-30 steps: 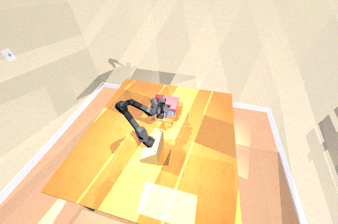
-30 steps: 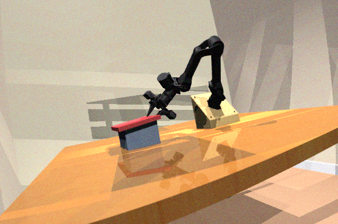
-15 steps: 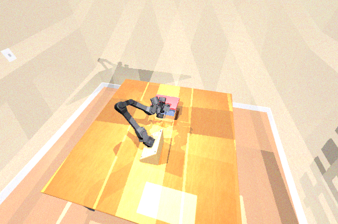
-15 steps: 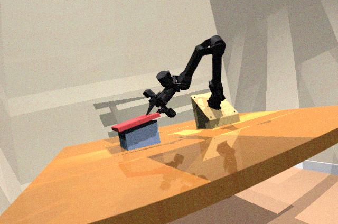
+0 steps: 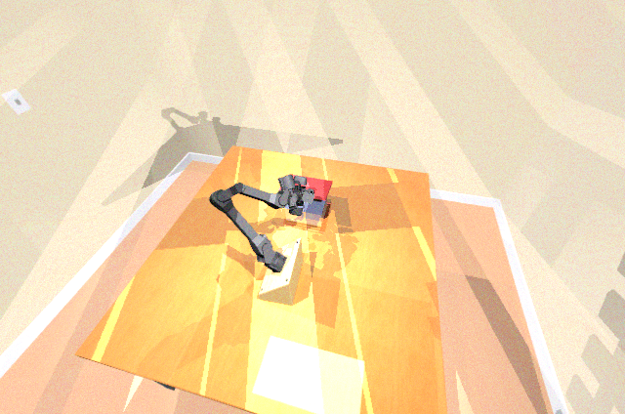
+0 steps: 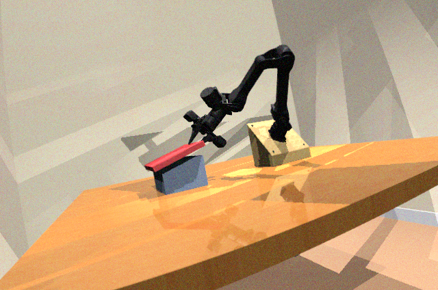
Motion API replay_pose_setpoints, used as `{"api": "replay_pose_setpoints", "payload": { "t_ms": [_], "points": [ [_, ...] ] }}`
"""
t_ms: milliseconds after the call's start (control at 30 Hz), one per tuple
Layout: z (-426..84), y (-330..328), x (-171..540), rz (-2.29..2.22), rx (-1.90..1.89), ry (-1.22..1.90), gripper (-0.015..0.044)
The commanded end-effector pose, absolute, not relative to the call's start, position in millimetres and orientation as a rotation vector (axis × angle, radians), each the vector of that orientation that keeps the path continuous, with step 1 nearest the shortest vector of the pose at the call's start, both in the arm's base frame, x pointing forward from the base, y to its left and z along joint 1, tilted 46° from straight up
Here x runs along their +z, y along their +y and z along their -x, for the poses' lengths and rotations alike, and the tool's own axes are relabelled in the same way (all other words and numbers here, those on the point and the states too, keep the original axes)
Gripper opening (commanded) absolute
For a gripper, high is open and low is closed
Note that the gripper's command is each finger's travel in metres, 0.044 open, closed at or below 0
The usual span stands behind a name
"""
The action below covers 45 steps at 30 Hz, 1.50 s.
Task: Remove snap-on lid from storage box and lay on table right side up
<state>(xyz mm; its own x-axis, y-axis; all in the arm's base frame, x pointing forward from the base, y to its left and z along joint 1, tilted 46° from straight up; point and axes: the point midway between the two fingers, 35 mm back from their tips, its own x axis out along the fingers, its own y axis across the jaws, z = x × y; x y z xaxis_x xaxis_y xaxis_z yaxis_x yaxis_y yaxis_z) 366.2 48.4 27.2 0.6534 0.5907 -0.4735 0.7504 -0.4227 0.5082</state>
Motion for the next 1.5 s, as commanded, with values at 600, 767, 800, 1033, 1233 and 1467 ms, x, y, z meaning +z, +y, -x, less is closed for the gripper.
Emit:
{"api": "replay_pose_setpoints", "payload": {
  "t_ms": [600,767,800,1033,1233,1467],
  "points": [
    [-384.9,30.0,49.6,-2.155,-0.277,1.028,0.0000],
    [-390.3,26.2,54.1,-2.155,-0.277,1.028,0.0000],
    [-391.4,25.5,55.0,-2.155,-0.277,1.028,0.0000],
    [-400.3,20.4,61.3,-2.154,-0.277,1.028,0.0000],
    [-408.9,16.3,66.7,-2.154,-0.277,1.028,0.0000],
    [-414.9,10.8,72.9,-2.154,-0.277,1.027,0.0000]
  ]
}}
